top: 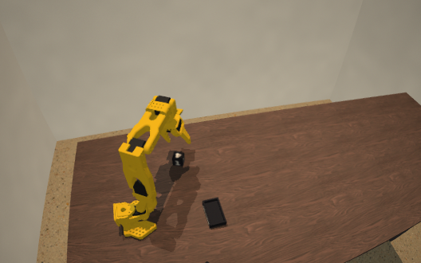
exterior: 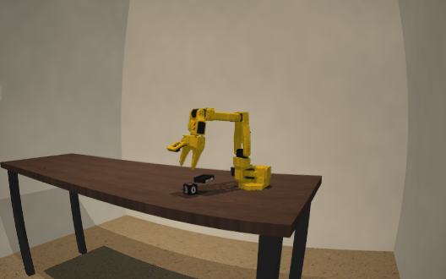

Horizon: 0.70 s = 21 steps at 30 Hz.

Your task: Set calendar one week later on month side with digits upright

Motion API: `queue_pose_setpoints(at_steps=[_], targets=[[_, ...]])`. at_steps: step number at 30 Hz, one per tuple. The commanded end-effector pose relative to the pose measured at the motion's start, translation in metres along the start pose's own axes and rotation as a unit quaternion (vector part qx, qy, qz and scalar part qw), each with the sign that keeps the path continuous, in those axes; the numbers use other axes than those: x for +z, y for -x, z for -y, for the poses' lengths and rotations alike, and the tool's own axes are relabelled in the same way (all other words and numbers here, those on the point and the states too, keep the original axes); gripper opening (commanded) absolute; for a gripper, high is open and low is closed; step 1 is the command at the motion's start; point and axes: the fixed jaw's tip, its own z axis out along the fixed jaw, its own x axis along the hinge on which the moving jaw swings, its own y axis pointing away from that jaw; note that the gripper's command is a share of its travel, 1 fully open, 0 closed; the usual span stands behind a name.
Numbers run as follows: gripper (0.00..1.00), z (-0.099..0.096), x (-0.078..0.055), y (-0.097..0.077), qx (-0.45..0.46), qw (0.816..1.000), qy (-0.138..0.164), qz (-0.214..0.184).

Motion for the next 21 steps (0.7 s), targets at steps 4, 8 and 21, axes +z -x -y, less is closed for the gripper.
queue_pose_setpoints(at_steps=[4, 8, 21], targets=[[0.35, -0.002, 0.017, -0.001, 0.000, 0.999, 0.007, -0.039], [0.35, -0.003, 0.020, -0.002, 0.000, 0.999, 0.008, -0.048], [0.35, -0.003, 0.020, -0.002, 0.000, 0.999, 0.008, -0.048]])
